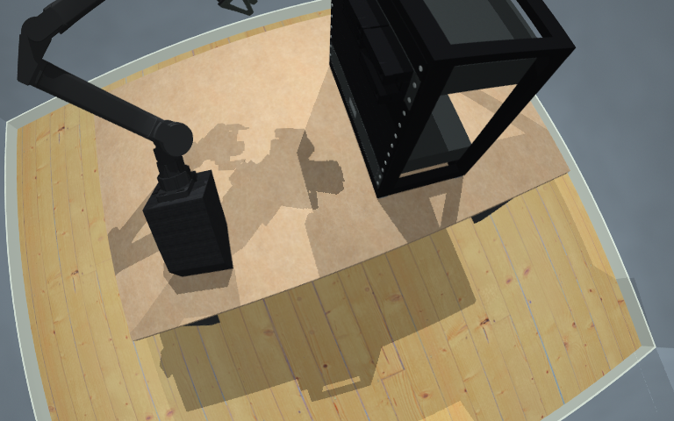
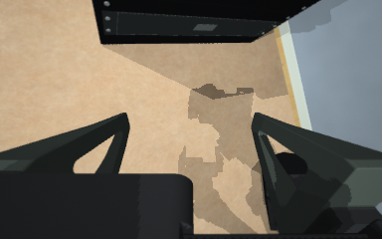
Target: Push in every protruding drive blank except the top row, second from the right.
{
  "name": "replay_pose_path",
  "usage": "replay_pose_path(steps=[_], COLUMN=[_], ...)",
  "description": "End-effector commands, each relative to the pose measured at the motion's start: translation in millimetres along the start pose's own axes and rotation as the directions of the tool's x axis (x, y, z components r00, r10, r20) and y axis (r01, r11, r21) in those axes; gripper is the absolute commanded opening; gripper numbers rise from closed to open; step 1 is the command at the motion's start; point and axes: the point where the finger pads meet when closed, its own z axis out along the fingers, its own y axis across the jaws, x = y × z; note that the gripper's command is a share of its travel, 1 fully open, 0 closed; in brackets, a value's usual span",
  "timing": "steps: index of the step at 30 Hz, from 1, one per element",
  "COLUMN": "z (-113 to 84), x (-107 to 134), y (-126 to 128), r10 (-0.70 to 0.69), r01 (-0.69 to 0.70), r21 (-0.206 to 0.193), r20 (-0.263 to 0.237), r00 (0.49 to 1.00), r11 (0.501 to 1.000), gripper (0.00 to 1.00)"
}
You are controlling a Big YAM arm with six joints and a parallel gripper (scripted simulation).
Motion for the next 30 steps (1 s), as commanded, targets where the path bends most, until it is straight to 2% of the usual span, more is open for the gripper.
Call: replay_pose_path(steps=[1,5,8,14,16,18,26,30], z=[-5.3,1.4,5.6,13.2,14.7,14.7,21.3,28.7], x=[-7,-14,-18,-26,-27,-27,-35,-38], y=[-10,-47,-75,-122,-135,-135,-182,-207], r10=[-0.136,-0.247,-0.333,-0.471,-0.512,-0.512,-0.638,-0.689], r01=[0.138,0.247,0.323,0.431,0.458,0.458,0.532,0.558], r21=[-0.042,0.019,0.081,0.191,0.228,0.228,0.353,0.404], r20=[0.058,0.162,0.232,0.331,0.356,0.356,0.421,0.431], r00=[0.989,0.955,0.914,0.818,0.782,0.782,0.645,0.583], r11=[0.989,0.969,0.943,0.882,0.859,0.859,0.77,0.725], gripper=[1.0,1.0,1.0,1.0,1.0,1.0,1.0,1.0])
